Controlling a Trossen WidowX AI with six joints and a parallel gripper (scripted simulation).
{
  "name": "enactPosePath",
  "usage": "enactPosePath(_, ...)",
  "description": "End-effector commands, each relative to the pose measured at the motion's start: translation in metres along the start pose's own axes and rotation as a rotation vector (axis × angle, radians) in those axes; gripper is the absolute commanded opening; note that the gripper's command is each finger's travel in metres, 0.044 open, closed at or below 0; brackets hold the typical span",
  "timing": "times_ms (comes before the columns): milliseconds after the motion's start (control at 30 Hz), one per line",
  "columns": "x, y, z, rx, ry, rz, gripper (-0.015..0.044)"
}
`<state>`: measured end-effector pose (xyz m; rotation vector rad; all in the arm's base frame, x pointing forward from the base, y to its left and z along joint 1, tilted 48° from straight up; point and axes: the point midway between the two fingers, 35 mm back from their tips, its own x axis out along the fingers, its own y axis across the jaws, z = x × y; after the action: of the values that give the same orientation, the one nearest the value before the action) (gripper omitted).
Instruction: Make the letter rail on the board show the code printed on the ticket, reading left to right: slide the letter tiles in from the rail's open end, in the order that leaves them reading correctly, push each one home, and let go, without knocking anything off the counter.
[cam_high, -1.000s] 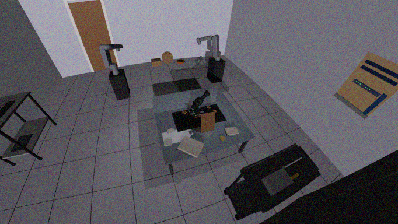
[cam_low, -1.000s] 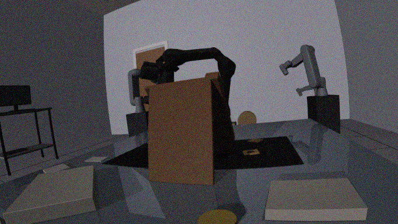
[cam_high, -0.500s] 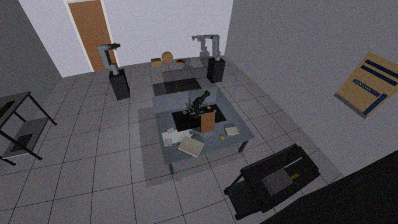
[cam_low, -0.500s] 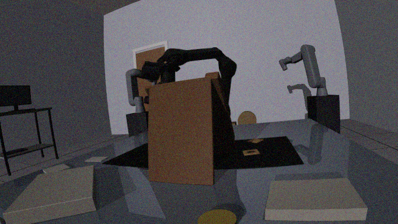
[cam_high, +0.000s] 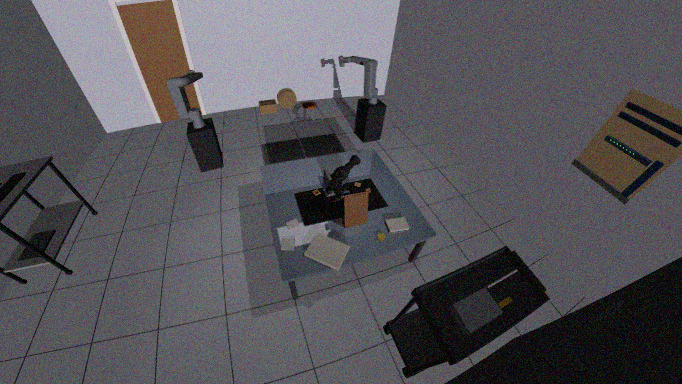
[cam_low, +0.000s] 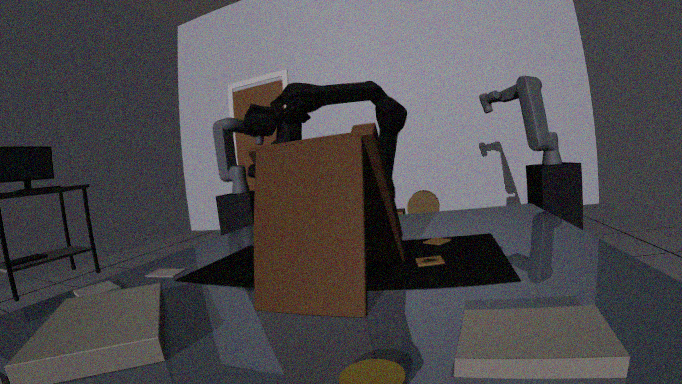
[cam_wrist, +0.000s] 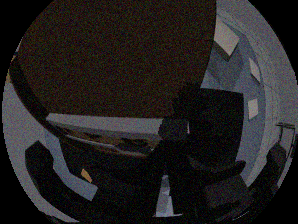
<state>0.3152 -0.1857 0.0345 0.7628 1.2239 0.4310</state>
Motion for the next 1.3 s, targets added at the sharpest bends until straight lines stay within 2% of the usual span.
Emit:
enactPosePath(0,0.001,0.003,0.001,0.005,-0.001,0.005,0.0)
enactPosePath(800,-0.023,0.0,-0.02,0.006,0.001,0.004,0.0)
enactPosePath(900,-0.039,0.009,-0.023,0.019,-0.073,0.011,0.0079)
enactPosePath(1100,-0.098,0.05,-0.052,0.034,-0.351,0.022,0.0236)
enactPosePath(1267,-0.13,0.084,-0.08,0.035,-0.578,0.016,0.0368)
